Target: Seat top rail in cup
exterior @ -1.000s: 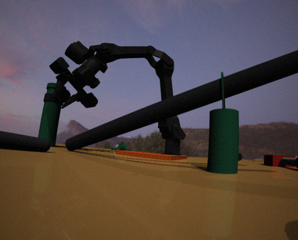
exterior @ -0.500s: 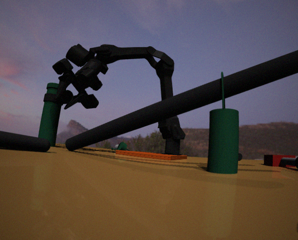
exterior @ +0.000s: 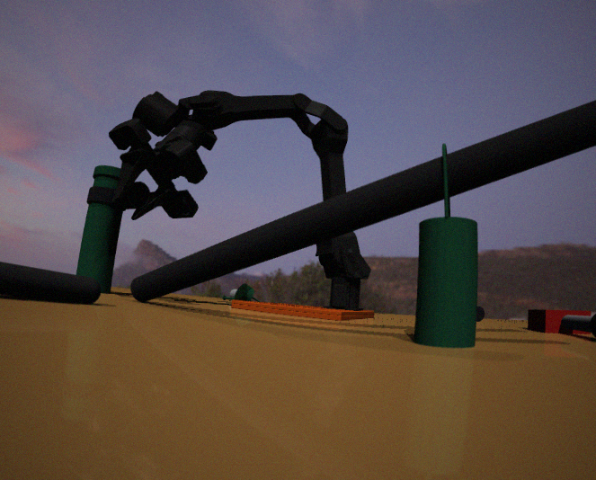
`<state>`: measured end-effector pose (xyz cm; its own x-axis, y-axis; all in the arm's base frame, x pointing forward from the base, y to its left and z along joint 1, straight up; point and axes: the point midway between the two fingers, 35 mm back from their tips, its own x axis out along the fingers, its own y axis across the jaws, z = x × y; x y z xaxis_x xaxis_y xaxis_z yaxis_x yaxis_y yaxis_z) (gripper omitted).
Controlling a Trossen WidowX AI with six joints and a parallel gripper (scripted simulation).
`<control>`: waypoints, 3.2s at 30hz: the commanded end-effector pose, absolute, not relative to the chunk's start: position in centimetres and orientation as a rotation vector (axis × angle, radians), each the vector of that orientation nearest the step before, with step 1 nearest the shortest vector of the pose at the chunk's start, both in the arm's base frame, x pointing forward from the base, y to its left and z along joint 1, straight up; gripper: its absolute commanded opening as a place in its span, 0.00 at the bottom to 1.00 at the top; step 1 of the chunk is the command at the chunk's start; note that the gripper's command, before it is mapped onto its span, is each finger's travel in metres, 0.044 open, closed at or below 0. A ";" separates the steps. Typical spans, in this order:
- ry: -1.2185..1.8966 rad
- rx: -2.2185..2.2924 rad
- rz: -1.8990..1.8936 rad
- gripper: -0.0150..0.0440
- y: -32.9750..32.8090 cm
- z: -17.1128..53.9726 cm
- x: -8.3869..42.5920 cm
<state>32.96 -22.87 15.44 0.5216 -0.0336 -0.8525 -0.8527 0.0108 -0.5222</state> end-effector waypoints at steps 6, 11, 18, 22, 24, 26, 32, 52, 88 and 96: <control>0.840 -1.410 0.752 0.25 -22.9 15.4 33.1; 0.834 -1.419 0.756 0.25 -22.9 15.5 33.1; 0.834 -1.419 0.756 0.25 -22.9 15.5 33.1; 0.834 -1.419 0.756 0.43 -22.9 15.5 33.1; 0.834 -1.419 0.756 0.52 -22.9 15.5 33.1; 0.834 -1.419 0.756 0.61 -22.9 15.5 33.1; 0.834 -1.417 0.757 0.88 -21.7 16.7 33.2; 1.010 -0.730 0.350 1.00 -13.0 23.2 33.7; 1.248 -0.592 0.379 1.00 -5.8 22.5 33.6; 1.228 -1.148 1.084 1.00 -4.8 17.5 34.3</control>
